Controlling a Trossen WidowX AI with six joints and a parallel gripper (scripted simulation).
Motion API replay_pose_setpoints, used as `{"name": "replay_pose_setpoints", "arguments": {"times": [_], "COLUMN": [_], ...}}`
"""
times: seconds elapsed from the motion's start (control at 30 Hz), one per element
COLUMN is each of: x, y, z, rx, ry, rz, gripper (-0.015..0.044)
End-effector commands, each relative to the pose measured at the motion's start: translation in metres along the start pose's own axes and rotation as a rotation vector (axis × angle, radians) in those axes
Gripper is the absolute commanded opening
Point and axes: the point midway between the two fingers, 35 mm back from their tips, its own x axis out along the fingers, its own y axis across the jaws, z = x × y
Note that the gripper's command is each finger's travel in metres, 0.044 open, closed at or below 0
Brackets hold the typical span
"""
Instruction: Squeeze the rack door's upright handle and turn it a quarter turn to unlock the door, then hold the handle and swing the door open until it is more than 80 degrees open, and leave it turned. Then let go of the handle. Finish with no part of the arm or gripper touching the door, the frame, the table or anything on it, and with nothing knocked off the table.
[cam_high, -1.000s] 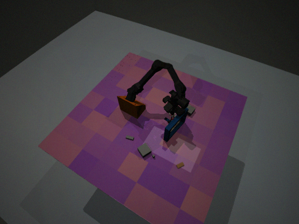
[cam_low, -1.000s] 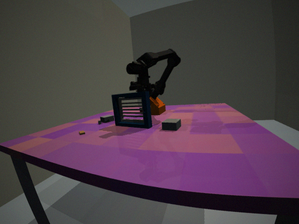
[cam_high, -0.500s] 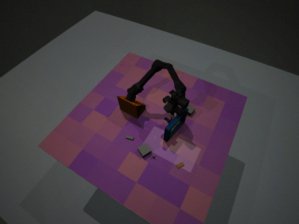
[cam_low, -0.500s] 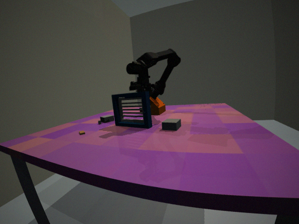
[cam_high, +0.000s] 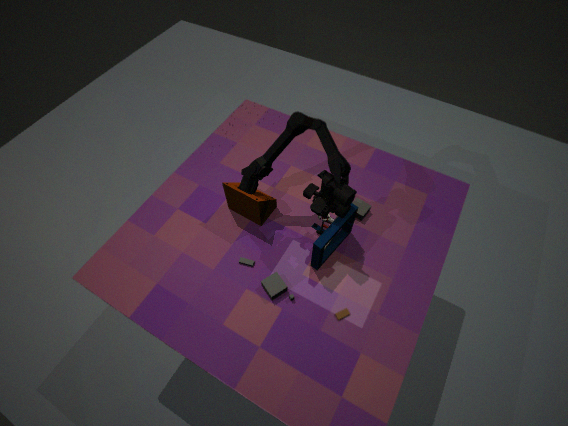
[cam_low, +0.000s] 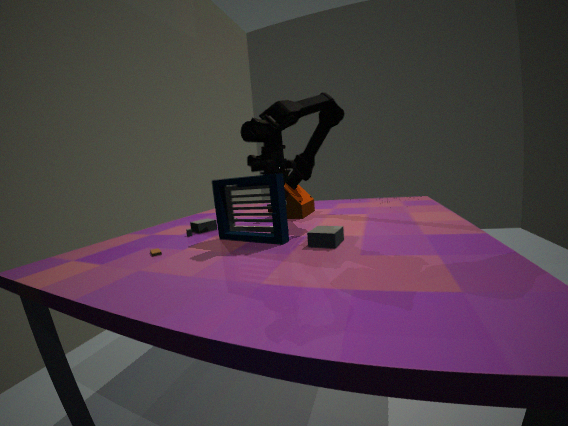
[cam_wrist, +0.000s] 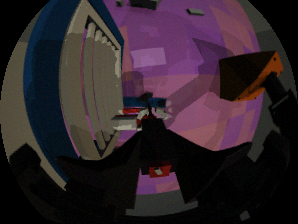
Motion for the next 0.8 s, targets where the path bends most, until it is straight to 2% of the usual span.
{"name": "replay_pose_setpoints", "arguments": {"times": [0.0,0.77], "x": [0.0,0.0], "y": [-0.004,-0.04], "z": [0.002,0.024], "rx": [-0.069,-0.459], "ry": [-0.003,-0.004], "rz": [0.002,0.0], "gripper": [0.0026,0.0026]}}
